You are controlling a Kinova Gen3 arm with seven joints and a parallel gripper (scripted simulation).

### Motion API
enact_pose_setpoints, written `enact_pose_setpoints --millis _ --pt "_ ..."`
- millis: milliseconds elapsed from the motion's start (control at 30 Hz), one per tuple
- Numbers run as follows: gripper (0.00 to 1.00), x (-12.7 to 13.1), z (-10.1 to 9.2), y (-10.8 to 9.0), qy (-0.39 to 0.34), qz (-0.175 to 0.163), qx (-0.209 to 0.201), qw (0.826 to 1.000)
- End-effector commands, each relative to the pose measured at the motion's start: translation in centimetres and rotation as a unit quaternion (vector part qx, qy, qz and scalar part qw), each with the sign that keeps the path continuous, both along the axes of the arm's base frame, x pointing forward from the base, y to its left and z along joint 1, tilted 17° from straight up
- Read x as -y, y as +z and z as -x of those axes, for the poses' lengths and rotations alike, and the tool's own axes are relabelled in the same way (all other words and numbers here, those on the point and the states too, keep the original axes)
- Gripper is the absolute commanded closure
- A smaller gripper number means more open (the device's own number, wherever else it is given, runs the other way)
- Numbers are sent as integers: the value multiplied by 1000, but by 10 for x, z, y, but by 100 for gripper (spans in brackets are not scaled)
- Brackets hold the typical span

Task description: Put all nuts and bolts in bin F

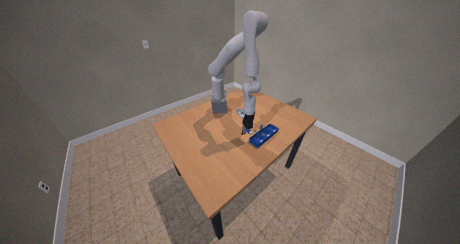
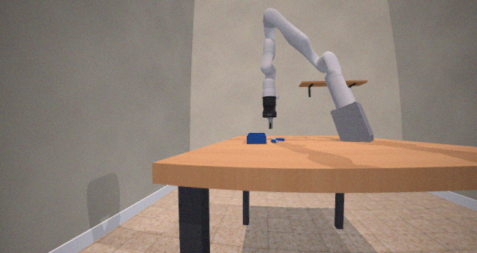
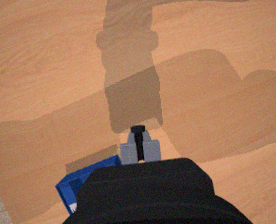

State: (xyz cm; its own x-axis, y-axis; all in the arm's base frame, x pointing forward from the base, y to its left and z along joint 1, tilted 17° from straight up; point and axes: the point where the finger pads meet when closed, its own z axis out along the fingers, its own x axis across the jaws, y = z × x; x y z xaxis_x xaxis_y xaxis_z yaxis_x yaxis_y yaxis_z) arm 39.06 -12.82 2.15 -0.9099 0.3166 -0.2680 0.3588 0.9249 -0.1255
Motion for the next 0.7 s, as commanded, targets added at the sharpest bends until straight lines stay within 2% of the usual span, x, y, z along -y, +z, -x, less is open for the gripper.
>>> enact_pose_setpoints --millis 0,267,367,533,667 --pt "100 -22 -14 -1 18 3 0 1000" --pt "100 -63 -39 -5 18 3 0 1000" --pt "100 -67 -42 -5 18 3 0 1000" --pt "100 -93 -57 -7 137 29 -26 990" --pt "100 -113 -70 -9 137 29 -27 990"
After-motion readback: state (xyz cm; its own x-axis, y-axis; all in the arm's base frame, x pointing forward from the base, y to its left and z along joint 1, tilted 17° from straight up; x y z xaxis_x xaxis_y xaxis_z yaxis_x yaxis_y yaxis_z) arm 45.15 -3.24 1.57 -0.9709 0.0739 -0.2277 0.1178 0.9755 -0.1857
